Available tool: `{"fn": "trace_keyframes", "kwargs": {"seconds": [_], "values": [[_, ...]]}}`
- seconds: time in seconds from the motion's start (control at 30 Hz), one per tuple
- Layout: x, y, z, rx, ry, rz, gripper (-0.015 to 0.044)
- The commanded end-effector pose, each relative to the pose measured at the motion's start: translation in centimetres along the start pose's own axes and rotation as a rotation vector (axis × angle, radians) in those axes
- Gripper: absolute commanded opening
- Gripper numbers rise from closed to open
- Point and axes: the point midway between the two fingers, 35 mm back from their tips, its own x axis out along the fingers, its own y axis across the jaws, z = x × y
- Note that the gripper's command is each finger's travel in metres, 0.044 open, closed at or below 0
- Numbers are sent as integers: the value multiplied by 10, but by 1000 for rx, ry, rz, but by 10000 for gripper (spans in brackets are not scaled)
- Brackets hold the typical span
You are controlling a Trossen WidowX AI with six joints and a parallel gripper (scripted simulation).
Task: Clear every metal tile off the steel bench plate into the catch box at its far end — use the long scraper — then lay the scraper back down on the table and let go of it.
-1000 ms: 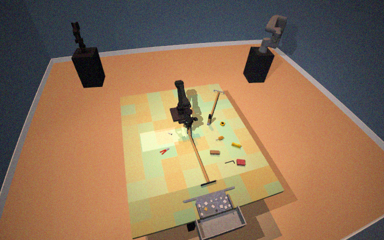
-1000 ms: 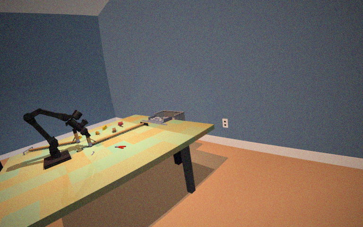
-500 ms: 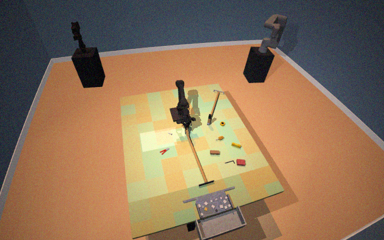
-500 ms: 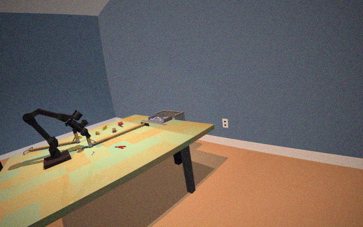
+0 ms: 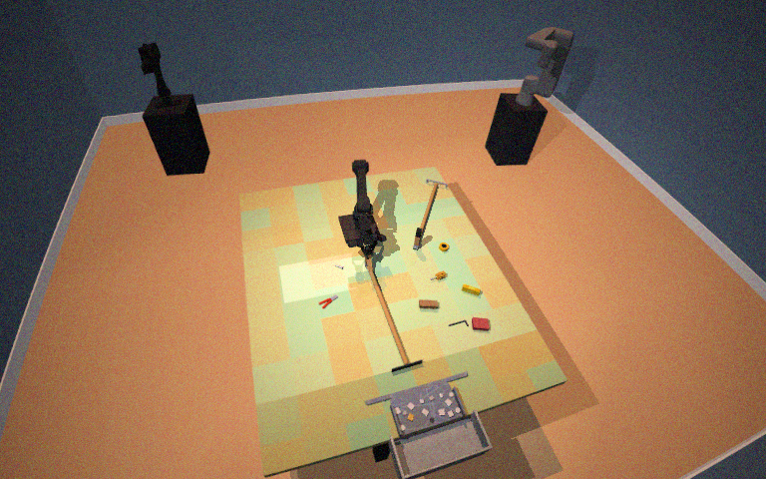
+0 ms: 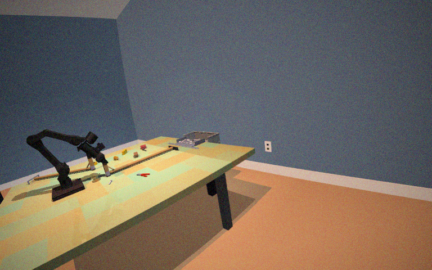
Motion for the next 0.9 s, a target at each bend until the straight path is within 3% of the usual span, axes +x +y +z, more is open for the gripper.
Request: {"fn": "trace_keyframes", "kwargs": {"seconds": [0.0,0.87], "values": [[-2,-3,1,2,-11,1,0],[11,-10,28,6,-11,-6,0]]}}
